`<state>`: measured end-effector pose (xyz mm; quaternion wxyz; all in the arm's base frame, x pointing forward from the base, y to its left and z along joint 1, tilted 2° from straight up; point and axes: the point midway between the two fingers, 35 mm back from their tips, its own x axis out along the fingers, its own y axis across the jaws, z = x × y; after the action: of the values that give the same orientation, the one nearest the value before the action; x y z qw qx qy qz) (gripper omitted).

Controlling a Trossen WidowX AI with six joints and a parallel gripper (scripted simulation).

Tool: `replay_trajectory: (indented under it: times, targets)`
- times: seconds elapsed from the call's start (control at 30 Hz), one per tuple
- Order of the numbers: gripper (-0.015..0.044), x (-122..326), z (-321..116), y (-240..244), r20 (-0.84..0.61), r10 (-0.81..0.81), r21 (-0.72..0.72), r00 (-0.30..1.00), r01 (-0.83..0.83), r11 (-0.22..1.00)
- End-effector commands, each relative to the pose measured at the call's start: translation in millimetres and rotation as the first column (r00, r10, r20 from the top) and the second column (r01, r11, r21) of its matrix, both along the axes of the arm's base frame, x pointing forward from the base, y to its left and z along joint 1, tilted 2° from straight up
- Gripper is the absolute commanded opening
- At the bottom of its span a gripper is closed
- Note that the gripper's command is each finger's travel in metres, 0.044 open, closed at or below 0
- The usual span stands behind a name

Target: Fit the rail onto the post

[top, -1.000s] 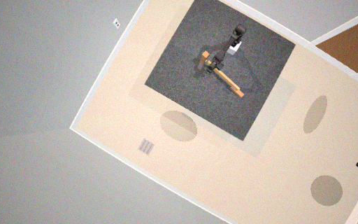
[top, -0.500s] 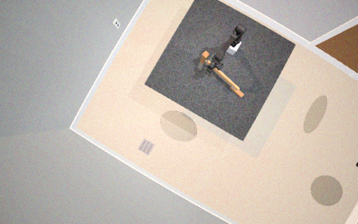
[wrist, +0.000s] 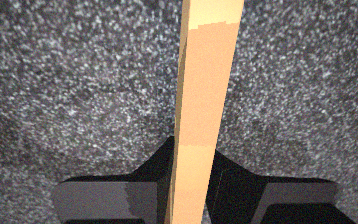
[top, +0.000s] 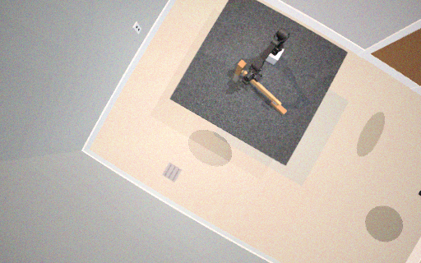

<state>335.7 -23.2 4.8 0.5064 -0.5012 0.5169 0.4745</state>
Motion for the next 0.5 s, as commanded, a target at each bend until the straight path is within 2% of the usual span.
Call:
replay_trajectory:
  times: [0.0, 0.47]
  targets:
    - [0.0, 0.8, 1.6, -2.6, 0.004, 0.001, -0.001, 1.0, -0.001, 1.0]
    - [0.0, 0.5, 0.0, -6.9, 0.004, 0.001, -0.002, 1.0, -0.001, 1.0]
